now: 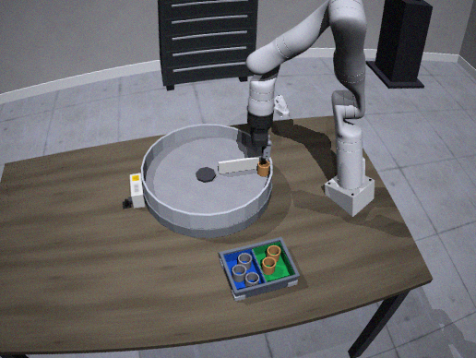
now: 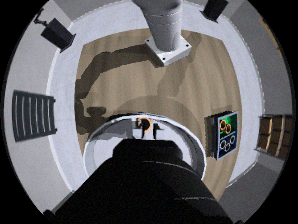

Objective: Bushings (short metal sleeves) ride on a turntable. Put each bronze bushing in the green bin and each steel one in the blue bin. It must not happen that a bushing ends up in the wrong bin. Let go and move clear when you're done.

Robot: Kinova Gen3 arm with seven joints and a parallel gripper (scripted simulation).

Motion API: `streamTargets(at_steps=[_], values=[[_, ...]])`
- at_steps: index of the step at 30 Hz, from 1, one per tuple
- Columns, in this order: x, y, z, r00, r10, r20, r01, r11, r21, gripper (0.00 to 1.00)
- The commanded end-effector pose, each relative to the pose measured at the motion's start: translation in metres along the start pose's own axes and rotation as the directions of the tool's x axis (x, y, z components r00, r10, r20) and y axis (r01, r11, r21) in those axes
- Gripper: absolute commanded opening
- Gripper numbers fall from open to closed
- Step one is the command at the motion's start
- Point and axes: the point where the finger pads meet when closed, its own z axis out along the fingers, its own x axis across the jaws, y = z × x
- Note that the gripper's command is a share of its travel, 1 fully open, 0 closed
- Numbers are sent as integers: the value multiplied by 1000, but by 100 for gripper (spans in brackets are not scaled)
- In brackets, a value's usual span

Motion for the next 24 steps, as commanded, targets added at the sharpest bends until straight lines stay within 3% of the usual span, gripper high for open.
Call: streamTargets(at_steps=[1, 24], values=[[0, 0, 3, 1000, 0, 0, 0, 1000, -1, 45], [-1, 0, 44, 1000, 3, 0, -3, 1000, 0, 45]])
